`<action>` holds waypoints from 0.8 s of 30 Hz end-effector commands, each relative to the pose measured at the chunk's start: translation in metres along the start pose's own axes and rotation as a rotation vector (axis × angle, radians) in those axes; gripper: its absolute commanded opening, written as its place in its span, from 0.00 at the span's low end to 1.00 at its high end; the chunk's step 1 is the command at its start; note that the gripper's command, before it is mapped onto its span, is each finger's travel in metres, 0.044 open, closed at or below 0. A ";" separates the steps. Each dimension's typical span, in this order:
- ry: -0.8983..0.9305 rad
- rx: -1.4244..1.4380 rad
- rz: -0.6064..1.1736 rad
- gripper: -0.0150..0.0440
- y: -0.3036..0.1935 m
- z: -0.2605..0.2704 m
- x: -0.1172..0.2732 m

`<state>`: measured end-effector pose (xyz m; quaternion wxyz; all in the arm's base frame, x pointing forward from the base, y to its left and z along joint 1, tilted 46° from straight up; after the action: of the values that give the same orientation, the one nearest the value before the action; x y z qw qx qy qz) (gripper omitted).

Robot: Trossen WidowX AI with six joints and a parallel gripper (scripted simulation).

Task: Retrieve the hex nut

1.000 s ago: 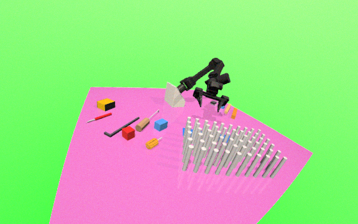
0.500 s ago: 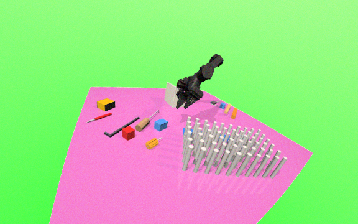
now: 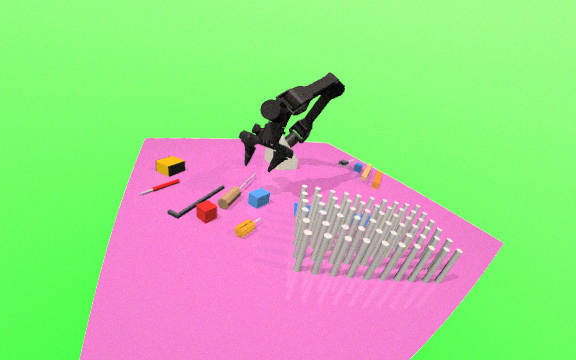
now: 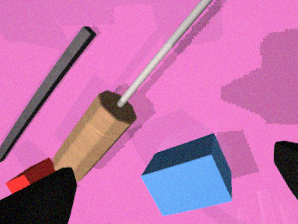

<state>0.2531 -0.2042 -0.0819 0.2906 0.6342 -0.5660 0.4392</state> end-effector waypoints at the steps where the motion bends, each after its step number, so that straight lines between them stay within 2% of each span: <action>1: -0.296 -0.812 -0.093 1.00 0.059 0.023 -0.027; 24: -0.302 -0.829 -0.097 1.00 0.063 0.021 -0.027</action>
<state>0.1986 -0.2231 -0.1234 0.4531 0.5478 -0.6999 0.0694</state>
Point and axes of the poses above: the point midway between the two fingers, 35 mm back from their tips, its own x axis back along the fingers, its own z axis across the jaws, y = z × x, the point moved 7 cm from there along x, back along the fingers, and after that the axes turned 7 degrees about x, right-handed, at the moved point
